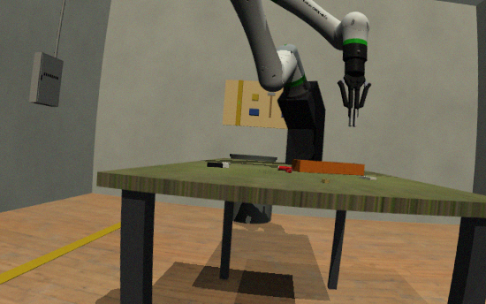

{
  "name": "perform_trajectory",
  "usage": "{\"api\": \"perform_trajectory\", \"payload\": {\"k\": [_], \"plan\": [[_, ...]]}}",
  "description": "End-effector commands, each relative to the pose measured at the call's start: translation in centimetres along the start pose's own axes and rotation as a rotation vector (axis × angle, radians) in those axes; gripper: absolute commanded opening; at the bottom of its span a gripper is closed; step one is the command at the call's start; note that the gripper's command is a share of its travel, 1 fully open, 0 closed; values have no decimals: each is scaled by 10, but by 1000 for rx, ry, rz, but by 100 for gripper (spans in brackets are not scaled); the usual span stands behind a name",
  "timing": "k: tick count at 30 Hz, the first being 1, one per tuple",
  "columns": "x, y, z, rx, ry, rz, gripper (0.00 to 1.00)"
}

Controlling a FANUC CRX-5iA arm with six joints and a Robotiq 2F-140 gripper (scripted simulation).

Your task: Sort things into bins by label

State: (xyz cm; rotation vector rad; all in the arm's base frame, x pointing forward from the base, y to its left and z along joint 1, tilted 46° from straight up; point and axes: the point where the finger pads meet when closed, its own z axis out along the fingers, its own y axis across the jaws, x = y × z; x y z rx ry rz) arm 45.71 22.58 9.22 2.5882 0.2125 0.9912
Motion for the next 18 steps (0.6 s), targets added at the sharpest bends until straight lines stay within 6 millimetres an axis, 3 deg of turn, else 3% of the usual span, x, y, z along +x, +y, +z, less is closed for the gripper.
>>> {"api": "perform_trajectory", "payload": {"k": [1, 8, 9, 18], "plan": [[1, 1, -10, -7, -4, 1, 15], [1, 1, -10, -7, -4, 1, 15], [4, 9, -9, -7, -4, 51, 31], [28, 78, 8, -9, -6, 343, 31]]}}
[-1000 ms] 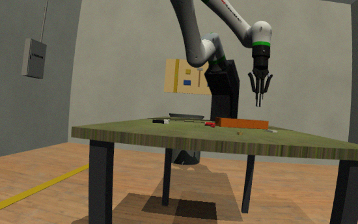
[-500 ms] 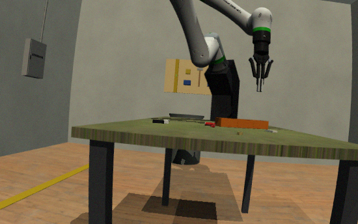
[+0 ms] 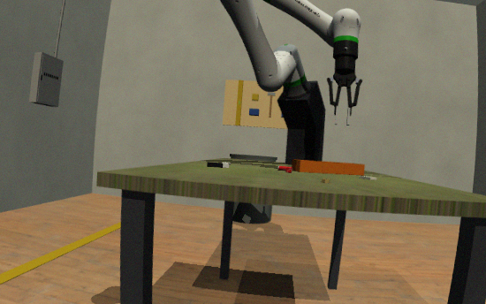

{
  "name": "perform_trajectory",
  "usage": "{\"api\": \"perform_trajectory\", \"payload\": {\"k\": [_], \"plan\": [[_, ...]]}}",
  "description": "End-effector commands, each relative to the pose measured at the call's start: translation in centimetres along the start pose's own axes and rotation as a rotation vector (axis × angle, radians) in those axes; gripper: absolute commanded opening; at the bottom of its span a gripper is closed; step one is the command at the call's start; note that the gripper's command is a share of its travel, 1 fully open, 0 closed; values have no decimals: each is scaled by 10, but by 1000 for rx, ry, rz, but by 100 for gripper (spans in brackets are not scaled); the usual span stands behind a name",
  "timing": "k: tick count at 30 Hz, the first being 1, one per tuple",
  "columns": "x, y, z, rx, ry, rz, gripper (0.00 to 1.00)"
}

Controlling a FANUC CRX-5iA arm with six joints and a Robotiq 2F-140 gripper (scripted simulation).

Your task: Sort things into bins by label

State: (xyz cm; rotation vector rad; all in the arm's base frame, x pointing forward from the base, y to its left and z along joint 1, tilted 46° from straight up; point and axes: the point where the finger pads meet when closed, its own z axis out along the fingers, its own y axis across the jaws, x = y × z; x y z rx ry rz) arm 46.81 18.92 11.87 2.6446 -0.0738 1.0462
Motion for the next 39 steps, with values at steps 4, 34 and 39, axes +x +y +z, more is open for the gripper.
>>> {"api": "perform_trajectory", "payload": {"k": [4, 34, 39], "plan": [[29, 44, 13, 3, 2, 184, 31], [148, 235, 64, 9, 3, 979, 31], [162, 258, 71, 9, 3, 979, 31]]}}
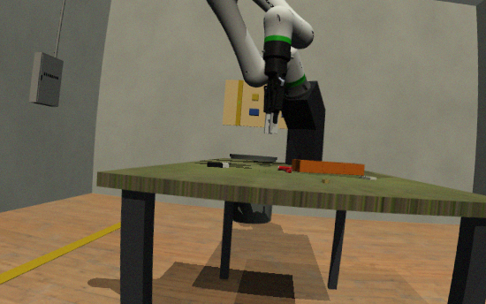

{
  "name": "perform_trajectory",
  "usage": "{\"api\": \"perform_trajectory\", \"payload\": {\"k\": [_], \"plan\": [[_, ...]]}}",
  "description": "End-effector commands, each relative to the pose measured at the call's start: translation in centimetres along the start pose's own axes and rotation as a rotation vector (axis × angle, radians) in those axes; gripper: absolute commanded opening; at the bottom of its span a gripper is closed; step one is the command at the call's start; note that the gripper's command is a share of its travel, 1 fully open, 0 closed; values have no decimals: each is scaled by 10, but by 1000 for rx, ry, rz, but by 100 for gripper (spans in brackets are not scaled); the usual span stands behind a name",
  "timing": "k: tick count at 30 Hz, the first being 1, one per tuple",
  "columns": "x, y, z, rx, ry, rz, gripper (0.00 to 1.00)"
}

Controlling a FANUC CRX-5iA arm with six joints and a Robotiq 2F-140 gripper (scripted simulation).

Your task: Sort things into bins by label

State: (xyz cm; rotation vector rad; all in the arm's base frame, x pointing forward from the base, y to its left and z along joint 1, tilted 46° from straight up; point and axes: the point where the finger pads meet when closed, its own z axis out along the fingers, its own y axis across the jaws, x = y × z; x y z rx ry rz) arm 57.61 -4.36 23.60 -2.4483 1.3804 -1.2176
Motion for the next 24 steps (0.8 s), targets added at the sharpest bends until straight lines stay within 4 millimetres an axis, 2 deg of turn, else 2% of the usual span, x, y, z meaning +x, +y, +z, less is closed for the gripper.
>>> {"api": "perform_trajectory", "payload": {"k": [1, 14, 16, 20, 24], "plan": [[36, -1, 15, 1, -14, 8, 31], [139, 4, 40, 1, -14, 8, 31], [139, 4, 40, 1, -14, 8, 31], [172, 5, 48, 1, -14, 8, 31], [180, 5, 48, 1, -14, 8, 31]]}}
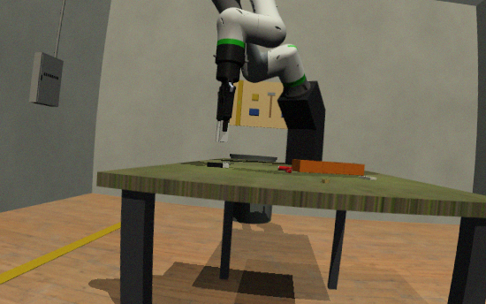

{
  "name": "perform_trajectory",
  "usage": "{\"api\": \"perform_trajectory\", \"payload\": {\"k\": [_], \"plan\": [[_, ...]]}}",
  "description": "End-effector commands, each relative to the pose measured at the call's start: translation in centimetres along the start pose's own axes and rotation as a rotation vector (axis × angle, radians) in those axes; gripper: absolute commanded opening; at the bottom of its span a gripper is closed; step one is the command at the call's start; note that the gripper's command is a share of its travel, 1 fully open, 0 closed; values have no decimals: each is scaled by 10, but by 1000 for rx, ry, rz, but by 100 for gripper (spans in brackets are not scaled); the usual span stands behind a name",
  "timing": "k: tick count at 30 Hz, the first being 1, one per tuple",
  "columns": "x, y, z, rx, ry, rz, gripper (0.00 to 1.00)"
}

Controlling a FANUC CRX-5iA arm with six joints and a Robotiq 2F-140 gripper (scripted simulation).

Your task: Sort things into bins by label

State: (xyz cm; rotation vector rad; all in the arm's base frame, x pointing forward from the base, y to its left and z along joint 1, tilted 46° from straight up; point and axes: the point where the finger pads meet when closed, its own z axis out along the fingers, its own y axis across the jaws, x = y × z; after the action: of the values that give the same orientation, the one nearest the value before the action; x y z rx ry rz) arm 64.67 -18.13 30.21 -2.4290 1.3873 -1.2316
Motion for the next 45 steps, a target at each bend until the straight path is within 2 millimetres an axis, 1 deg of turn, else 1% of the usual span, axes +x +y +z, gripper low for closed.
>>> {"api": "perform_trajectory", "payload": {"k": [1, 21, 45], "plan": [[18, -1, 5, -7, -23, -3, 31], [7, 0, 5, -7, -23, -3, 31], [6, 0, 5, -7, -23, -3, 31]]}}
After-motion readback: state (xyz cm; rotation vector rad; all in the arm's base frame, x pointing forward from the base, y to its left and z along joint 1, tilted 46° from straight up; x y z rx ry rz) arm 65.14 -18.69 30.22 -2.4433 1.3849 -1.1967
